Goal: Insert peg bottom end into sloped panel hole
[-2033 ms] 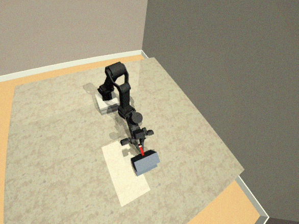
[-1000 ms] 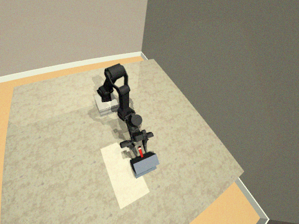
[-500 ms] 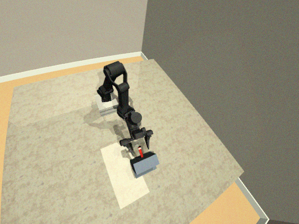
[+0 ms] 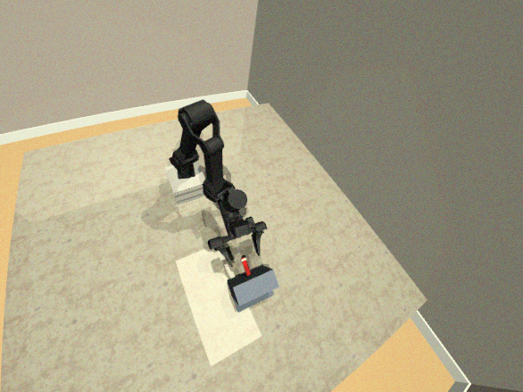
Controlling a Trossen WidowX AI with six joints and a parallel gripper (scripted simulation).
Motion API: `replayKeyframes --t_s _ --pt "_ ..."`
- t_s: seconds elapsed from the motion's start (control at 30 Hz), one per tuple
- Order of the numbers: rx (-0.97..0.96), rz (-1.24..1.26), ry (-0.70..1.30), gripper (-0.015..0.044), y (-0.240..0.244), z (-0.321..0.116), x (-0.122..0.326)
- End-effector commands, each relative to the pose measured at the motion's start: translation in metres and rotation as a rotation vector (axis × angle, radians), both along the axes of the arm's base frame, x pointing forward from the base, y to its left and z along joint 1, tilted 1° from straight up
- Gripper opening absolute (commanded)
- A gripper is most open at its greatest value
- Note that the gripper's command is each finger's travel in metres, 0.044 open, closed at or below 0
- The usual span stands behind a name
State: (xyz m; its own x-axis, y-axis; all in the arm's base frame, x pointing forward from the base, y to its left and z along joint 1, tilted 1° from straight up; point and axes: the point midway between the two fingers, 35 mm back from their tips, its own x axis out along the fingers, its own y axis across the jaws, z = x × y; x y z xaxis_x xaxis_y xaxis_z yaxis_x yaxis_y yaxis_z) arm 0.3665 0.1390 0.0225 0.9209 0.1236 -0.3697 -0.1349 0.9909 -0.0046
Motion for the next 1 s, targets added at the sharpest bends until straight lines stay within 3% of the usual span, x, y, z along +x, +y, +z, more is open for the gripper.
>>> replayKeyframes --t_s 0.0,0.97 --pt "0.001 -0.004 0.001 0.0440 -0.001 0.002 -0.005" --pt "0.001 -0.001 0.001 0.0440 -0.002 0.016 -0.034"
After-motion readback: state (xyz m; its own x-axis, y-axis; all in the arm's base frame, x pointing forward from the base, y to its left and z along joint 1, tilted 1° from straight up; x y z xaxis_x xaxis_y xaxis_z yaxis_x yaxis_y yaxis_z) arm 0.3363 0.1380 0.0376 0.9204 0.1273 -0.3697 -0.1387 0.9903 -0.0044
